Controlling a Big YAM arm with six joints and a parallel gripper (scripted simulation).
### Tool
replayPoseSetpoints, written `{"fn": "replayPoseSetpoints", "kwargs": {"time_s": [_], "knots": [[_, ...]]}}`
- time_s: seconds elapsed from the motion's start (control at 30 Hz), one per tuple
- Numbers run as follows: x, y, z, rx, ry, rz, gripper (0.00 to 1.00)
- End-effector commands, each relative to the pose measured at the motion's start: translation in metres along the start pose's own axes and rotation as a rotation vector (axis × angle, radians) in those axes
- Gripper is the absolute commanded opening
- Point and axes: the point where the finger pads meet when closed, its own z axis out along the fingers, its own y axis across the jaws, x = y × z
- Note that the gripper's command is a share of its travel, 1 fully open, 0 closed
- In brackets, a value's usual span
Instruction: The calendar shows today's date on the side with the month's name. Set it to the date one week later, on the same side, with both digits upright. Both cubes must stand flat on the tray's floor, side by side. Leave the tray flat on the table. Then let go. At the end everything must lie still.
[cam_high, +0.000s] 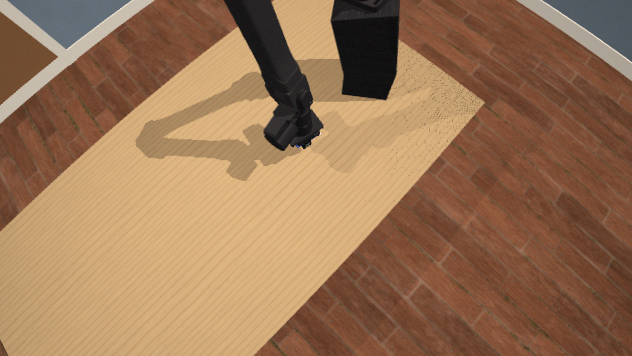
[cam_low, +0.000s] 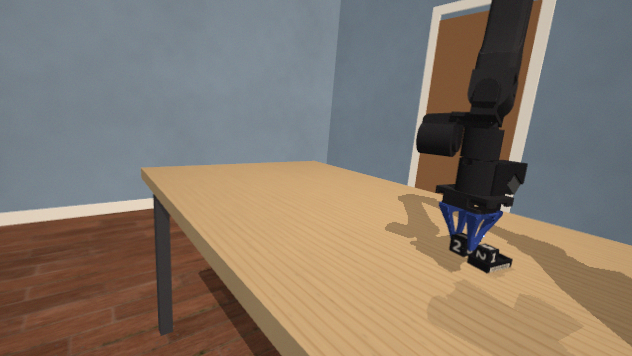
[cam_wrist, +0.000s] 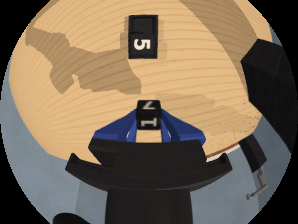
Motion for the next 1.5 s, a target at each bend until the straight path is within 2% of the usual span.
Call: {"fn": "replayPoseSetpoints", "kwargs": {"time_s": [0.0,0.17,0.23,0.27,0.3,0.6,0.63,0.67,0.73,0.8,0.9,0.97,1.07,1.1,1.13,1.2,1.47], "knots": [[0.006,0.009,-0.035,-0.025,0.007,0.008,0.26],[0.006,0.008,-0.059,-0.025,0.008,0.008,0.26],[0.006,0.008,-0.059,-0.025,0.008,0.008,0.26],[-0.004,0.0,-0.048,0.009,-0.009,0.026,0.26],[-0.004,-0.001,-0.049,0.01,-0.01,0.023,0.26],[-0.001,0.013,-0.054,-0.025,0.007,0.025,0.26],[-0.005,0.016,-0.061,-0.041,0.016,0.017,0.26],[-0.013,0.017,-0.061,-0.04,0.017,0.017,0.26],[-0.045,0.019,-0.063,-0.039,0.016,0.019,0.26],[-0.045,0.019,-0.063,-0.039,0.016,0.019,0.26],[-0.101,0.015,-0.067,-0.041,0.01,0.021,0.26],[-0.122,0.011,-0.069,-0.043,0.007,0.021,0.26],[-0.126,0.006,-0.069,-0.027,0.005,0.019,0.26],[-0.118,0.011,-0.07,-0.037,0.01,-0.005,0.26],[-0.117,0.005,-0.062,-0.012,0.008,-0.009,0.26],[-0.117,0.002,-0.062,-0.006,0.008,-0.01,0.26],[-0.125,0.0,-0.06,-0.002,0.001,0.014,0.26]]}}
